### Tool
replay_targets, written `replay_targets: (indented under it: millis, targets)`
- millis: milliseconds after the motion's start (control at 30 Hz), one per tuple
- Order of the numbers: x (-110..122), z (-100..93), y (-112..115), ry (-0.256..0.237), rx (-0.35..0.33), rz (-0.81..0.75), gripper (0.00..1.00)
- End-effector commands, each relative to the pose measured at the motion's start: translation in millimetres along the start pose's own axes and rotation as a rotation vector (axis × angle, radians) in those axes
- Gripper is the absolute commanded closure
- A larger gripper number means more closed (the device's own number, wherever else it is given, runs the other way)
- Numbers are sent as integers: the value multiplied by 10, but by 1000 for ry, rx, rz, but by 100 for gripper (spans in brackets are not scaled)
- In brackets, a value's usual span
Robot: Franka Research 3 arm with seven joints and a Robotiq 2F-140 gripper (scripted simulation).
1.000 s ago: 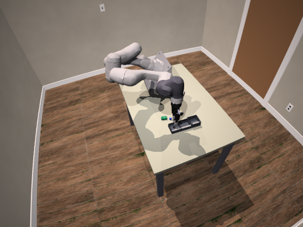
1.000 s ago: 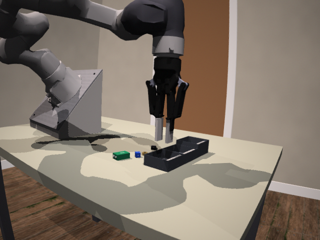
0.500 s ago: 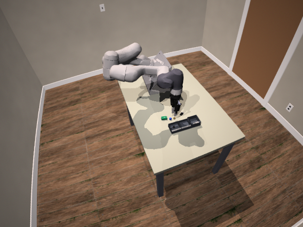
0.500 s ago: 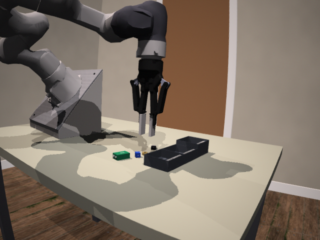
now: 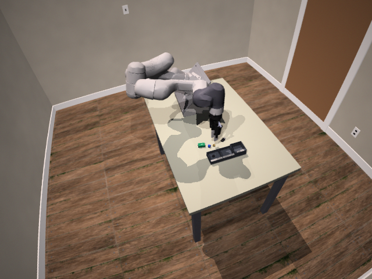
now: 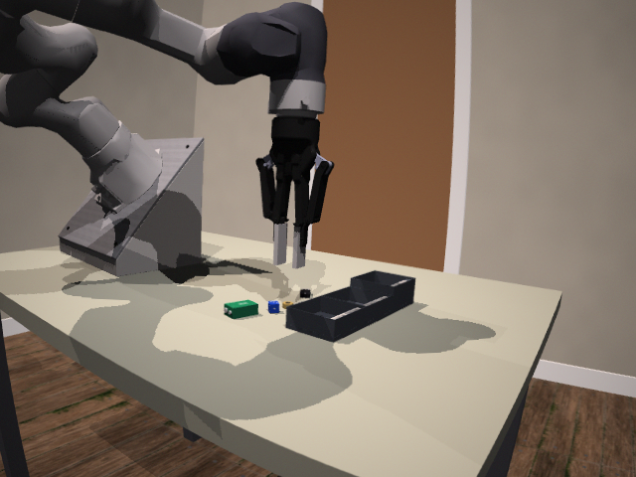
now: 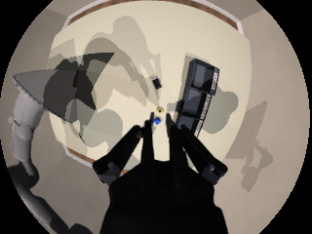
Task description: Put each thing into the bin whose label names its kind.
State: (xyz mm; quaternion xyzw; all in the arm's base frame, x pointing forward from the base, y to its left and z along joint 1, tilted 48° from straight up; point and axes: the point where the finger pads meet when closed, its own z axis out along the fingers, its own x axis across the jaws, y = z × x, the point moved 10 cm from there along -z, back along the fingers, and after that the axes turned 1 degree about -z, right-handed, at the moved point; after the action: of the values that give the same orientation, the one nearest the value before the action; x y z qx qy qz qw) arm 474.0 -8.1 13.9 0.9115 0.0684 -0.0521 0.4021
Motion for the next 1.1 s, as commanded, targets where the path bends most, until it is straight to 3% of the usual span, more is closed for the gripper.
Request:
replay_targets:
  millis: [0,800,1067]
  targets:
    - [11,-1,10,3,1,21,81]
    - [24,-1,29,3,1,21,81]
    - [24,319,25,3,1,21,81]
